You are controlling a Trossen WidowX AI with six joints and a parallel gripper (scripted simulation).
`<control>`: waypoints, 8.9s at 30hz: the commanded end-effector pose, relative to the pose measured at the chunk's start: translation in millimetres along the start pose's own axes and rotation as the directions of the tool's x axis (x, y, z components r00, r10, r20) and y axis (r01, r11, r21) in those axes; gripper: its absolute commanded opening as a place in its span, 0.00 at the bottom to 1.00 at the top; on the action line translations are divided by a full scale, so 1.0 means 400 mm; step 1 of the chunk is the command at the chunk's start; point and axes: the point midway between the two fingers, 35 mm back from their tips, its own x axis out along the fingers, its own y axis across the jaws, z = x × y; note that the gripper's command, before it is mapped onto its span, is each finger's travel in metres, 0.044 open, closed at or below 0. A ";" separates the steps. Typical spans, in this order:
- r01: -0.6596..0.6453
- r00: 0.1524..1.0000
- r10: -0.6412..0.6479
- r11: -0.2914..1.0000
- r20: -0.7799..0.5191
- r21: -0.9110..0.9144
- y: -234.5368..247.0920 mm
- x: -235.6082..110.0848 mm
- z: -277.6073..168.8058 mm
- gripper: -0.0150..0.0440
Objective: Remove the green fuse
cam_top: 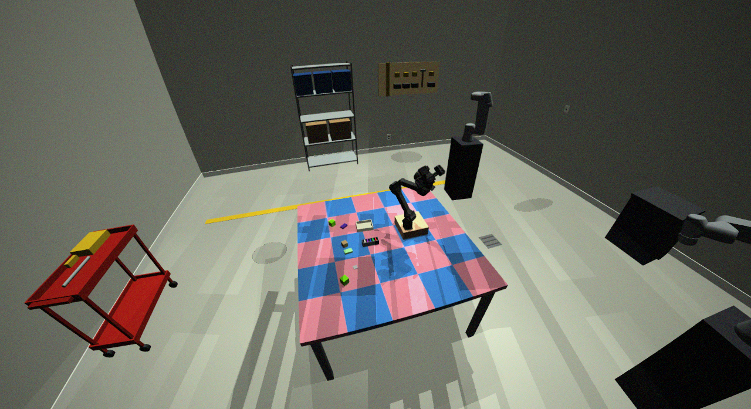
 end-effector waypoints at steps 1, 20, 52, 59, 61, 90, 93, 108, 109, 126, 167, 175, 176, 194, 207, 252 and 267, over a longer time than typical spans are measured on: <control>0.000 1.000 0.000 1.000 -0.003 -0.003 -0.001 0.001 -0.004 0.89; 0.218 0.869 -0.328 0.926 -0.371 -0.309 -0.409 0.044 -0.370 0.38; 0.923 -0.382 -0.858 -0.334 -0.344 -0.192 -1.267 -0.686 -0.168 0.38; 0.613 -0.697 -0.612 -0.779 -0.374 0.131 -1.237 -0.951 -0.060 0.38; 0.465 -0.756 -0.518 -0.855 -0.400 0.228 -1.209 -1.018 -0.031 0.38; 0.259 -0.804 -0.396 -0.905 -0.444 0.338 -1.180 -1.122 -0.001 0.38; 0.259 -0.804 -0.396 -0.905 -0.444 0.338 -1.183 -1.128 -0.004 0.38; 0.259 -0.804 -0.396 -0.905 -0.444 0.338 -1.197 -1.158 -0.019 0.38; 0.259 -0.804 -0.396 -0.905 -0.444 0.338 -1.198 -1.160 -0.020 0.38; 0.259 -0.804 -0.396 -0.905 -0.444 0.338 -1.200 -1.166 -0.024 0.38; 0.260 -0.805 -0.396 -0.905 -0.441 0.338 -1.203 -1.169 -0.024 0.25; 0.260 -0.805 -0.396 -0.905 -0.441 0.338 -1.200 -1.161 -0.020 0.25; 0.260 -0.805 -0.396 -0.905 -0.441 0.338 -1.199 -1.160 -0.019 0.25; 0.259 -0.805 -0.396 -0.905 -0.442 0.338 -1.191 -1.142 -0.010 0.25; 0.259 -0.805 -0.396 -0.905 -0.443 0.338 -1.185 -1.129 -0.003 0.25; 0.259 -0.804 -0.396 -0.905 -0.444 0.338 -1.149 -1.058 0.038 0.25; 0.260 -0.807 -0.396 -0.904 -0.438 0.338 -1.176 -1.136 0.217 0.25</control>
